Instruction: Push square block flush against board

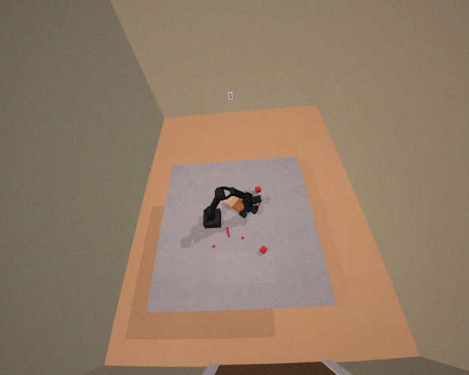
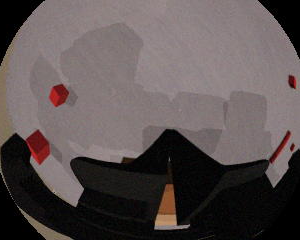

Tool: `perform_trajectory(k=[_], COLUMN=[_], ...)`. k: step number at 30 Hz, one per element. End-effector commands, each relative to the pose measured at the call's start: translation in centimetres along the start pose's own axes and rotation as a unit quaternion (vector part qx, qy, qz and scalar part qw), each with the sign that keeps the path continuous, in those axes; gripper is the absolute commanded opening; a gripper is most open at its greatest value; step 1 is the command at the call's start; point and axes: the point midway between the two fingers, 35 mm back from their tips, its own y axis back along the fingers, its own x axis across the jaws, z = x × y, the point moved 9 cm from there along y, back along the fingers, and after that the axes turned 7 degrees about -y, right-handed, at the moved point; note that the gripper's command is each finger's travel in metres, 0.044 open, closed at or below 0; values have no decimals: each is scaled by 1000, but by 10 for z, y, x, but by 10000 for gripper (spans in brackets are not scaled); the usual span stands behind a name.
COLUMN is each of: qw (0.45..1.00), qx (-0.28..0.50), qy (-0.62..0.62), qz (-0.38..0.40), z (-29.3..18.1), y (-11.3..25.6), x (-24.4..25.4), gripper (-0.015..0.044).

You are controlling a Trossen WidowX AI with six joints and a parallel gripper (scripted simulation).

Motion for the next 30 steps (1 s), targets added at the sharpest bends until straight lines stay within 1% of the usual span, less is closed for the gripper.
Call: perform_trajectory(k=[1,10,12,13,15,17,24,30], qw=[1000,1000,1000,1000,1000,1000,1000,993], qx=[0,0,0,0,0,0,-5,-4], qy=[2,2,0,0,1,2,14,116], qz=[0,0,1,1,0,0,8,7], z=[8,23,18,19,19,18,18,2], y=[0,0,3,12,43,55,53,53], x=[1,1,1,2,2,2,5,16], gripper=[0,0,0,0,0,0,0,0])
